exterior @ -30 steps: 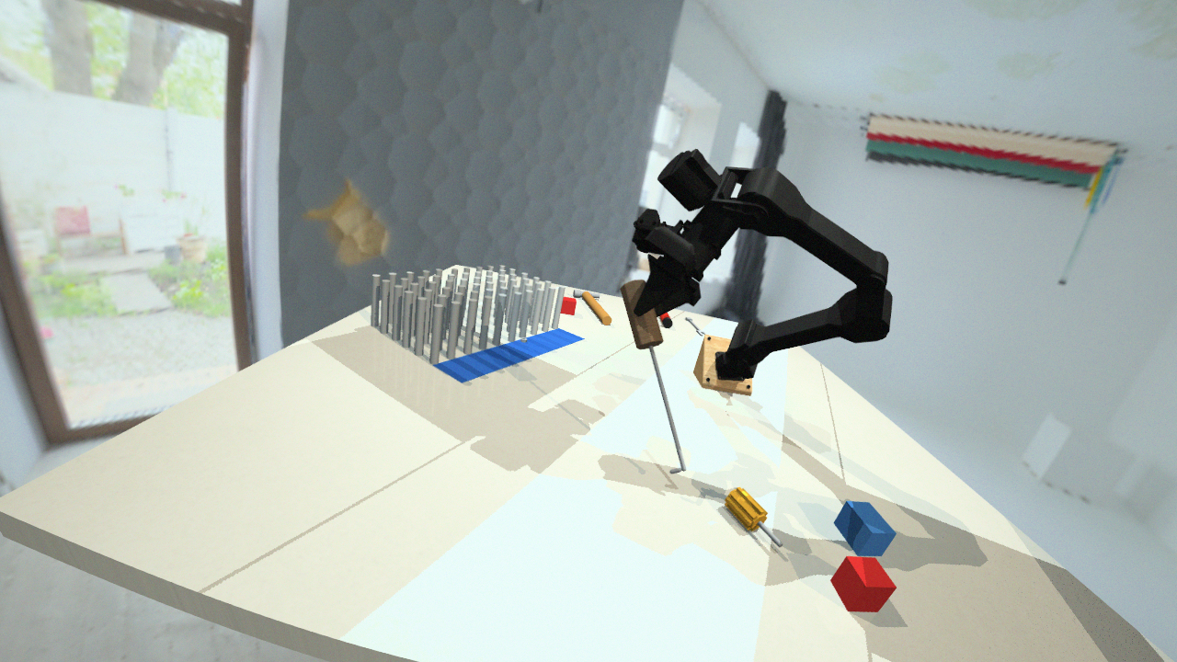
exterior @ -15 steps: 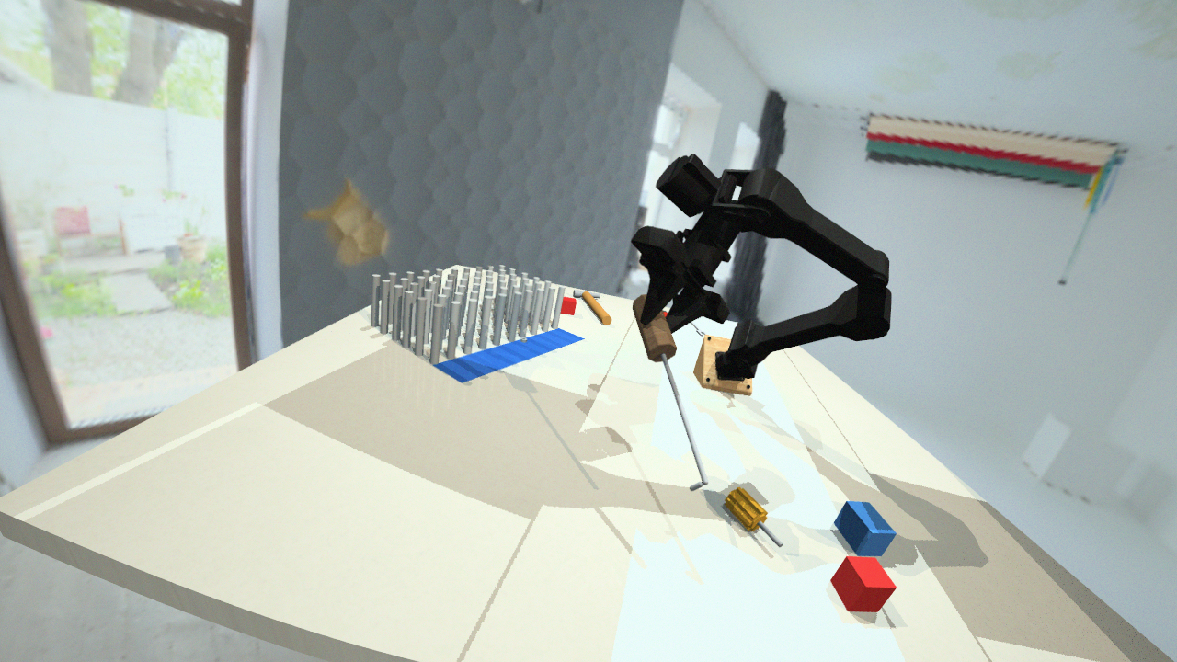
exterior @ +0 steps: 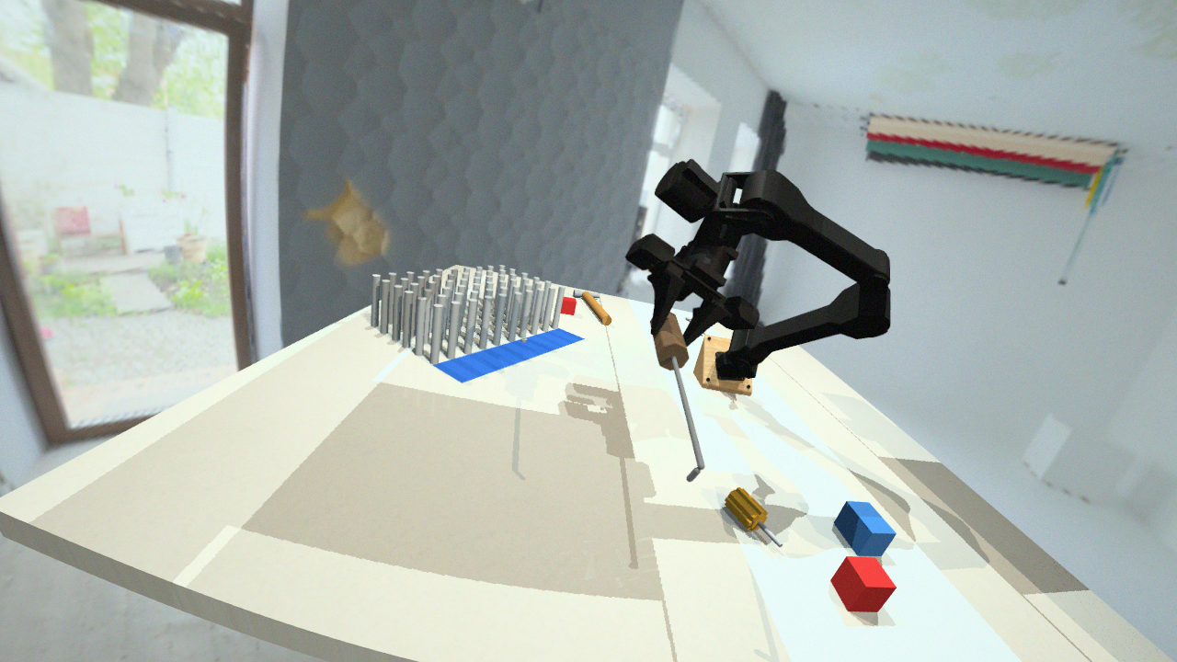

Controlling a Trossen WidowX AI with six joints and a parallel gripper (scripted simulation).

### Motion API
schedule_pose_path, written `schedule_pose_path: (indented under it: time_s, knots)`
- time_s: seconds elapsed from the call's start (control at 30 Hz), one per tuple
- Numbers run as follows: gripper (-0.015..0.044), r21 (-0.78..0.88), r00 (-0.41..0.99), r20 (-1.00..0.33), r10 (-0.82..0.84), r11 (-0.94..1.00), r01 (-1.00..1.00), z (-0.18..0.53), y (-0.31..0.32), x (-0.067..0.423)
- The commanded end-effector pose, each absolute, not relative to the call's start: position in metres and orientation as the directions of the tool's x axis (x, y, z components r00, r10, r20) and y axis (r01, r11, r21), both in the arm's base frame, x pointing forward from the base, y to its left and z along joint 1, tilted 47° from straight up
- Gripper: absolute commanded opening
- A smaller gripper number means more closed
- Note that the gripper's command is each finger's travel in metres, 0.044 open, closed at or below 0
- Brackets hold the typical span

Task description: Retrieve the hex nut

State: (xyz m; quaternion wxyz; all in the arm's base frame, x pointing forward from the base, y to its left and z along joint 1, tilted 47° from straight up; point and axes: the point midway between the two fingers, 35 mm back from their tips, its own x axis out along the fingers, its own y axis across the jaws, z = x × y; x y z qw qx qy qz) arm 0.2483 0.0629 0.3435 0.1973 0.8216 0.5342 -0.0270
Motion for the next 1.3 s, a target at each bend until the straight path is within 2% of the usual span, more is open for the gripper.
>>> schedule_pose_path:
  time_s: [0.0,0.27,1.27]
  knots:
    - [0.0000,0.173,0.407,-0.225,0.886,-0.374,0.911,0.350,0.068,0.245]
    - [0.0000,-0.073,0.368,-0.179,0.913,-0.385,0.920,0.359,0.077,0.239]
    - [0.0000,-0.078,0.350,-0.206,0.914,-0.371,0.925,0.346,0.085,0.244]
